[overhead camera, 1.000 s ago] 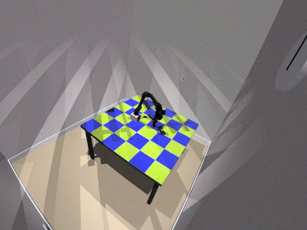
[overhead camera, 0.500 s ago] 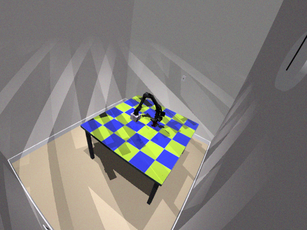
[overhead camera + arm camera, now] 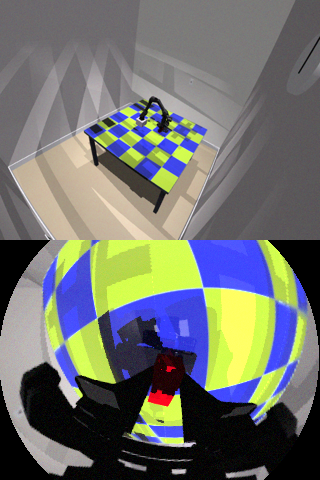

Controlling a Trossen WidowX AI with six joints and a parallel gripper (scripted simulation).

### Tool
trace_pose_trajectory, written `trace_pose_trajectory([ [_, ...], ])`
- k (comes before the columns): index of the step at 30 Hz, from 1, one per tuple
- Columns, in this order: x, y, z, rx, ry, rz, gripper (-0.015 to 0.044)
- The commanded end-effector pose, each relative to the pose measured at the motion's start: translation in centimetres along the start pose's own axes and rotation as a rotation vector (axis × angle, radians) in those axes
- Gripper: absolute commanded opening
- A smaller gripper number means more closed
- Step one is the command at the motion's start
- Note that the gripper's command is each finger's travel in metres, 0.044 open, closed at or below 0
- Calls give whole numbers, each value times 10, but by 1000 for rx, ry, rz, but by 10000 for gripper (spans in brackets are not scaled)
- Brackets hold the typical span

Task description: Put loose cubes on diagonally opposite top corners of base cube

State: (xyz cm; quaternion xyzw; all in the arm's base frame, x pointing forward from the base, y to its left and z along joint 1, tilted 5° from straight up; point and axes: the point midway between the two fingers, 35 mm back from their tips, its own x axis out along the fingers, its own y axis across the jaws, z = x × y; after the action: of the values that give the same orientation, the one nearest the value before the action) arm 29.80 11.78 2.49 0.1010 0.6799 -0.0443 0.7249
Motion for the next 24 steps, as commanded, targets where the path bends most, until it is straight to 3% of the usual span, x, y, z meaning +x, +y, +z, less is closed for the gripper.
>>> trace_pose_trajectory([
  [1, 1, 0, 0, 4, -2, -4, 105],
  [9, 1, 0, 0, 4, -2, -4, 105],
  [13, 1, 0, 0, 4, -2, -4, 205],
  [24, -12, 0, 0, 0, 0, 0, 205],
])
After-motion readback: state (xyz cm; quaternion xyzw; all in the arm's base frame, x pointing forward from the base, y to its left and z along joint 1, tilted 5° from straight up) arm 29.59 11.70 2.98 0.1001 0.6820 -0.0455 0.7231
